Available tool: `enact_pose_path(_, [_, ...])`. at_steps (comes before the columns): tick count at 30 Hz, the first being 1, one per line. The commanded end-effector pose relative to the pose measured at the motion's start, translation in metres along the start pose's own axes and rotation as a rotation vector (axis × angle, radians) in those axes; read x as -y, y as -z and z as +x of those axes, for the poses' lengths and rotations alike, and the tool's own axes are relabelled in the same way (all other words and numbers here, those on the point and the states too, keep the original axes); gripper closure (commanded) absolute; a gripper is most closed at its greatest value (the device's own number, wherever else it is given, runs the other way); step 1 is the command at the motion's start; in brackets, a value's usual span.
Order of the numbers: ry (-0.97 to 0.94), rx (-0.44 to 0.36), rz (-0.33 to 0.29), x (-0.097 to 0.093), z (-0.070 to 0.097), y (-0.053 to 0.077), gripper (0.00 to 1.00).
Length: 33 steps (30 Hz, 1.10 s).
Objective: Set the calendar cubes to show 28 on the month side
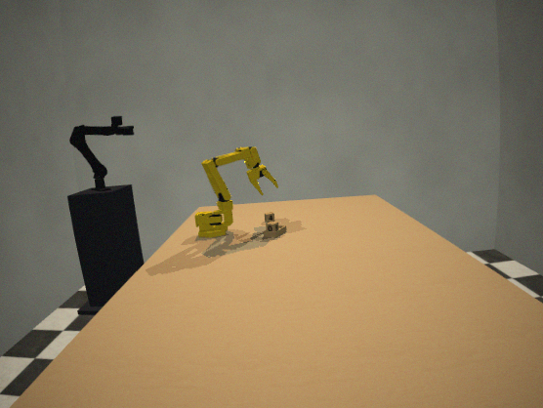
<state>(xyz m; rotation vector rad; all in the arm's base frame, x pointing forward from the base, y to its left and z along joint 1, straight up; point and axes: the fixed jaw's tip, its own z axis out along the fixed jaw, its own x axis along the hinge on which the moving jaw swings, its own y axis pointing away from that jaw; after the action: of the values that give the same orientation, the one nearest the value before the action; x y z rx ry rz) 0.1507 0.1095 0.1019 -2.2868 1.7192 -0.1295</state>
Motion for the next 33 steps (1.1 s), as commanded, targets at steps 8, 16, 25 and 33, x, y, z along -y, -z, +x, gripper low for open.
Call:
enact_pose_path(8, [0.002,-0.068,-0.198,-0.013,0.006,-0.032,0.65])
enact_pose_path(16, [0.019,-0.084,-0.253,-0.017,0.007,-0.04,0.65])
enact_pose_path(25, [0.019,-0.084,-0.253,-0.017,0.007,-0.04,0.65])
enact_pose_path(33, [0.019,-0.084,-0.253,-0.017,0.007,-0.04,0.65])
